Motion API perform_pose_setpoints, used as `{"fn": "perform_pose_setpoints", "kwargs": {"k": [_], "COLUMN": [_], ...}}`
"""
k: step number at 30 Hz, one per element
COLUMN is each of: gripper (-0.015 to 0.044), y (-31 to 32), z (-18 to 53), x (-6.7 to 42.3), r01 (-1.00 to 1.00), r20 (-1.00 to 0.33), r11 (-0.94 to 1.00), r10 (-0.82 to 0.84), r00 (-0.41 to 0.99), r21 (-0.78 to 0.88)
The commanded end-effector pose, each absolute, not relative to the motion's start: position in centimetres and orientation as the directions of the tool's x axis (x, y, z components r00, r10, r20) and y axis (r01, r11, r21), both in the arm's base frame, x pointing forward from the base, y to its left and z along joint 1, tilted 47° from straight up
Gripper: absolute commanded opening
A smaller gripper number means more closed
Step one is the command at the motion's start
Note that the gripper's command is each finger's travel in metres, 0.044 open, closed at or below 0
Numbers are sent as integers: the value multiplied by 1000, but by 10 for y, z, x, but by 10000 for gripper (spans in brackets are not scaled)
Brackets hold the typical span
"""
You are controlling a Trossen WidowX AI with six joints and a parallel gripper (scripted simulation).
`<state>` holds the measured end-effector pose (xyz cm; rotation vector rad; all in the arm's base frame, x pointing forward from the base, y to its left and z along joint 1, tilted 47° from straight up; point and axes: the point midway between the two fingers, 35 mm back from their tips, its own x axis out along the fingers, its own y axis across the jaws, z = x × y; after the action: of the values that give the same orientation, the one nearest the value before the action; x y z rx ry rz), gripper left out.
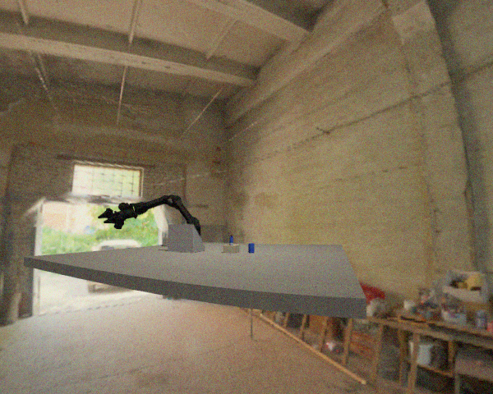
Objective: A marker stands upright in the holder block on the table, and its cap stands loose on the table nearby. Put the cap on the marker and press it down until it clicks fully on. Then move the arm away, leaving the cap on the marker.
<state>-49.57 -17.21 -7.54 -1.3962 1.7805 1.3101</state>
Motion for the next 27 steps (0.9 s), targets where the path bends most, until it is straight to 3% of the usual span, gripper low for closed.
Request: {"fn": "perform_pose_setpoints", "kwargs": {"k": [1,6,18,27], "gripper": [374,258,258,258], "y": [-174,-222,-353,-421], "z": [-75,-68,-54,-37], "x": [-495,-467,-344,-206], "r01": [-930,-917,-680,-219], "r20": [-842,-847,-869,-884], "r11": [-4,-159,-639,-906], "r10": [-427,-466,-495,-408], "r00": [-331,-256,4,229], "r21": [367,365,361,362]}}
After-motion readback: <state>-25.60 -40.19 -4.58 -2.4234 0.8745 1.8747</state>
